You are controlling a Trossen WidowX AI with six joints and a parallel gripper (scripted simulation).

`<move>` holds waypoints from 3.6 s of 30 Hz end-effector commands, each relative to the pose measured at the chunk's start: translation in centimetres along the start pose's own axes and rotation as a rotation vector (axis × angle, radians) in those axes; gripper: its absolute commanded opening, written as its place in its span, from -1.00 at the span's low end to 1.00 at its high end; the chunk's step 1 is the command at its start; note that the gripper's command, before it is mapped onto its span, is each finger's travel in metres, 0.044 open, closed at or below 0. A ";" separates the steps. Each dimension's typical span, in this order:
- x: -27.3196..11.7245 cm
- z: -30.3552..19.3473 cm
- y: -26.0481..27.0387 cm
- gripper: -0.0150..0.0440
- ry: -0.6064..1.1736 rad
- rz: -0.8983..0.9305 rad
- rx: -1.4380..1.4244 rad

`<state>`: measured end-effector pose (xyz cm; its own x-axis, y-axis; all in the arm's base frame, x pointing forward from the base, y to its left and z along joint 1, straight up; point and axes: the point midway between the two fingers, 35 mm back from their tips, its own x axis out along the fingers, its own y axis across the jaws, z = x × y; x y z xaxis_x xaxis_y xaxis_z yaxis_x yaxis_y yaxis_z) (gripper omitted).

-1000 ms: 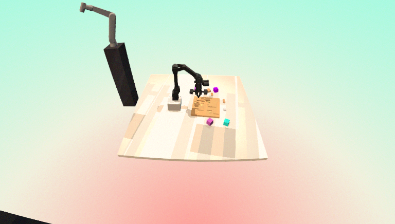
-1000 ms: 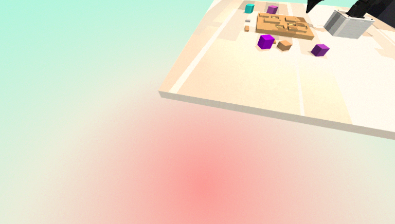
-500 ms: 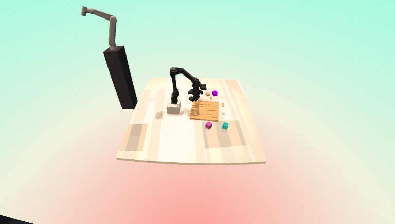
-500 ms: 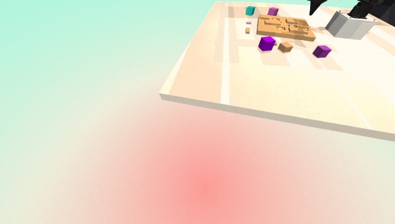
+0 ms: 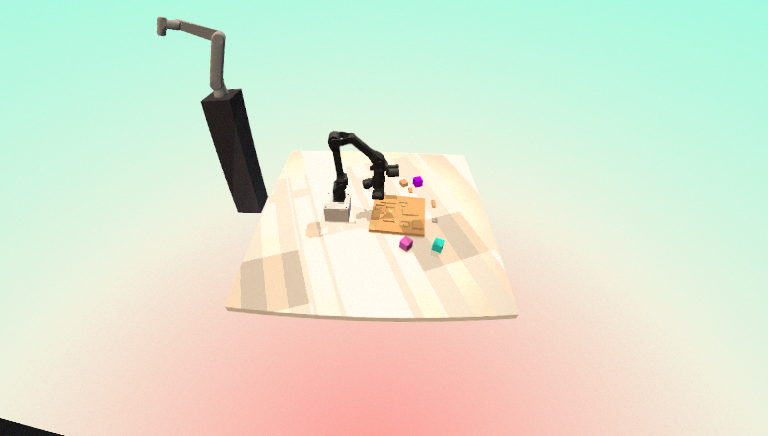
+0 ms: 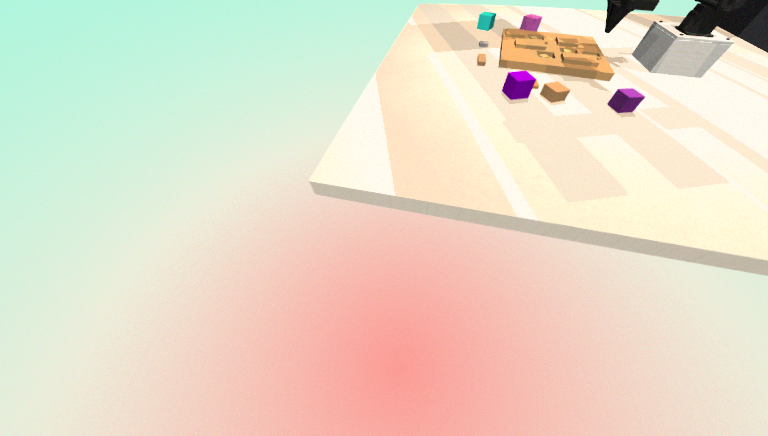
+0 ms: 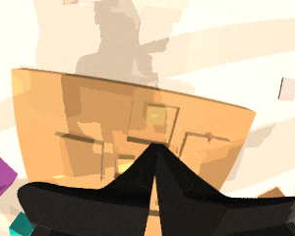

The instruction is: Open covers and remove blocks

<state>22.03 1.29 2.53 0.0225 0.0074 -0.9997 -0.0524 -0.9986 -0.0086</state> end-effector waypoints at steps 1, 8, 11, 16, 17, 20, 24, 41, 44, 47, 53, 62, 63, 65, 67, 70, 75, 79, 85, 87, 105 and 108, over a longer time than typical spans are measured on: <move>0.5 0.1 0.0 -0.49 -0.003 0.003 -0.014; 3.5 0.1 -0.1 -0.49 -0.003 0.002 -0.014; 4.8 0.3 -0.2 -0.49 -0.003 0.002 -0.014; 5.2 0.3 -0.2 -0.49 -0.003 0.002 -0.014; 5.2 0.3 -0.2 -0.49 -0.003 0.002 -0.014; 5.5 0.3 -0.2 -0.49 -0.003 0.002 -0.014; 5.9 0.3 -0.2 -0.49 -0.003 0.002 -0.014; 6.5 -0.4 0.0 -0.49 -0.003 0.003 -0.014; 6.6 -0.7 0.1 -0.49 -0.003 0.003 -0.010; 6.6 -0.7 0.1 -0.49 -0.003 0.003 -0.007; 6.6 -0.7 0.1 -0.49 -0.003 0.003 -0.004; 6.6 -0.7 0.1 -0.49 -0.003 0.003 -0.004; 6.6 -0.7 0.1 -0.49 -0.003 0.003 -0.004; 6.6 -0.7 0.1 -0.49 -0.003 0.003 -0.004; 6.6 -0.7 0.1 -0.49 -0.003 0.003 -0.004; 6.6 -0.7 0.1 -0.49 -0.003 0.003 -0.004; 6.6 -0.7 0.1 -0.49 -0.003 0.003 -0.004; 6.6 -0.7 0.1 -0.49 -0.003 0.003 -0.004; 6.6 -0.7 0.1 -0.49 -0.003 0.003 -0.004; 6.6 -0.7 0.1 -0.49 -0.003 0.003 -0.004; 3.7 -0.7 0.1 0.00 -0.006 0.001 -0.003; 2.3 -0.7 0.1 0.00 -0.004 0.002 -0.003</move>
<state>22.52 1.22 -1.01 0.0079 0.0069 -0.9999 -0.0505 -0.9987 -0.0073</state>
